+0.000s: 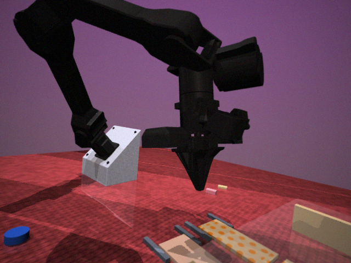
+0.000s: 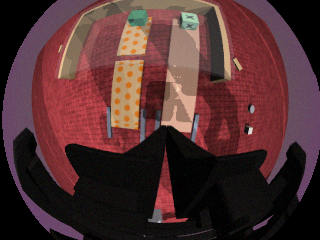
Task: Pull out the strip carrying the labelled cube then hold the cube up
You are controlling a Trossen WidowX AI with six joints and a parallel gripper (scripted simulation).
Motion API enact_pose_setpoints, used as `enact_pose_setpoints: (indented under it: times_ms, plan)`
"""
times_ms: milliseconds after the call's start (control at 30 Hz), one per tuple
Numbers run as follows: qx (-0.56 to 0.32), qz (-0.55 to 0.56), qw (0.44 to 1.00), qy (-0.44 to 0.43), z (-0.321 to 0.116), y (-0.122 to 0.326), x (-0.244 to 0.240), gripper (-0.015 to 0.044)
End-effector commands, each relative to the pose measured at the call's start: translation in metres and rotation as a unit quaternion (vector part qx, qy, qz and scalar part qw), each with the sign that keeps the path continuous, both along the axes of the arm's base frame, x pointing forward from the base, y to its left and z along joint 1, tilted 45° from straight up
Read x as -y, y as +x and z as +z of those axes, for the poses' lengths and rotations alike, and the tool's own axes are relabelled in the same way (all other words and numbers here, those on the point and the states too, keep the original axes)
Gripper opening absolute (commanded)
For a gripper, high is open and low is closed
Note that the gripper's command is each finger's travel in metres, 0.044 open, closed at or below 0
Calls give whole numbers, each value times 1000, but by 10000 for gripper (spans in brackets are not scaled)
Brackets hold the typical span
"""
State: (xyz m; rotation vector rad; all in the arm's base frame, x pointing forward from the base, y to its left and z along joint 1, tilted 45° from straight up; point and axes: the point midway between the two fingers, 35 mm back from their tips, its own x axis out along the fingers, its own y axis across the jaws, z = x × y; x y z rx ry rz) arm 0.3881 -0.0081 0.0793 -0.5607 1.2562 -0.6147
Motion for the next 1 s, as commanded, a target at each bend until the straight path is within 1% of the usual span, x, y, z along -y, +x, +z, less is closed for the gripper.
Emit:
enact_pose_setpoints:
  times_ms: [0,333,967]
  plan:
    - [-44,-76,996,6,0,-3,28,0]
    - [-44,-76,996,6,-1,-3,30,0]
    - [-44,-75,996,7,-23,0,53,0]
